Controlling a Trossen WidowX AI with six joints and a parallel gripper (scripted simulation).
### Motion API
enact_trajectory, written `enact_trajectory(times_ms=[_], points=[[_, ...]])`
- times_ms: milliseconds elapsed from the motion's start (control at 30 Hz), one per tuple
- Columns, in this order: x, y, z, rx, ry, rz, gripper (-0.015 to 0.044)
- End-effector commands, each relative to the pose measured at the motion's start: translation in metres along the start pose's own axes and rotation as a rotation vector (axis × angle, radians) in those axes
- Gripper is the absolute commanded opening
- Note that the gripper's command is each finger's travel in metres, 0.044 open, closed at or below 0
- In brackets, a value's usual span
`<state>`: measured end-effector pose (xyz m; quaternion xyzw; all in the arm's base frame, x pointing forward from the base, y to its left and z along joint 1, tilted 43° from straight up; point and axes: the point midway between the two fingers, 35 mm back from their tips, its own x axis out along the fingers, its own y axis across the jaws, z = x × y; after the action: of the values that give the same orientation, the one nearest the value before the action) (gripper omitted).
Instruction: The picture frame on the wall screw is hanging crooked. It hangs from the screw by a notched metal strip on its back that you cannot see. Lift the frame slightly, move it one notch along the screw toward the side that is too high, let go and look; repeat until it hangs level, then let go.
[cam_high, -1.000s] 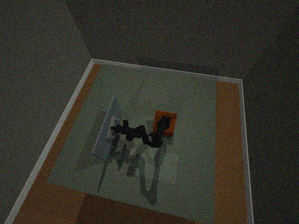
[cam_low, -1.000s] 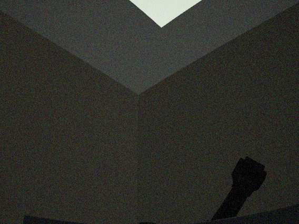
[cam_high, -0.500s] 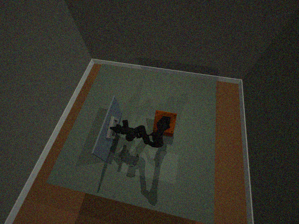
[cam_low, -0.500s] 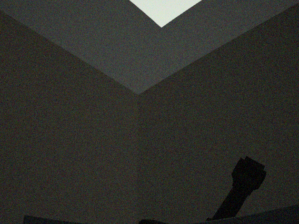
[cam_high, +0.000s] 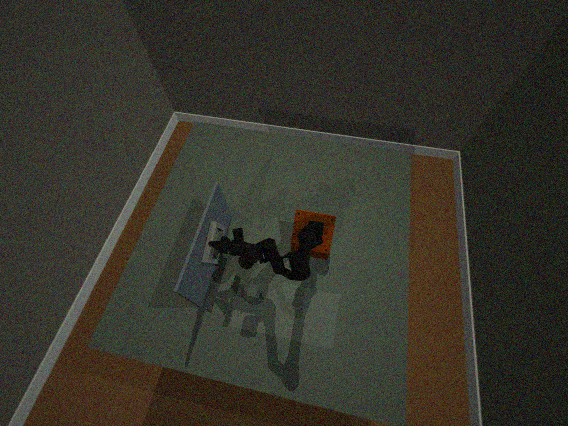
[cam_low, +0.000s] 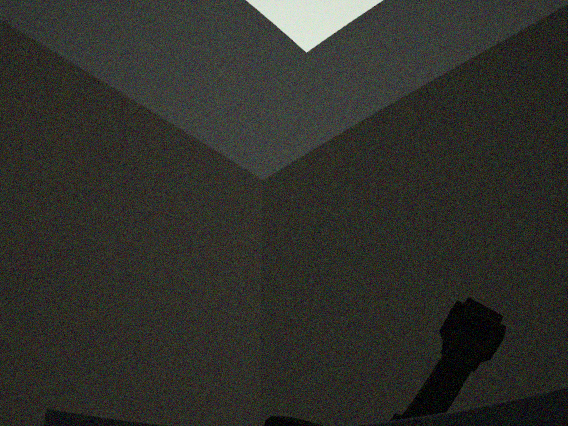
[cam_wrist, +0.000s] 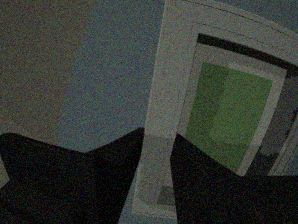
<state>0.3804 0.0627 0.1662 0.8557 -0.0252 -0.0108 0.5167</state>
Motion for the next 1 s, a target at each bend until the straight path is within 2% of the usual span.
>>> enact_trajectory(times_ms=[0,967], points=[[0.0005,0.0036,0.0020,0.005,-0.008,0.014,0.0000],[0.0005,0.0031,0.0053,0.005,-0.008,0.014,0.0000]])
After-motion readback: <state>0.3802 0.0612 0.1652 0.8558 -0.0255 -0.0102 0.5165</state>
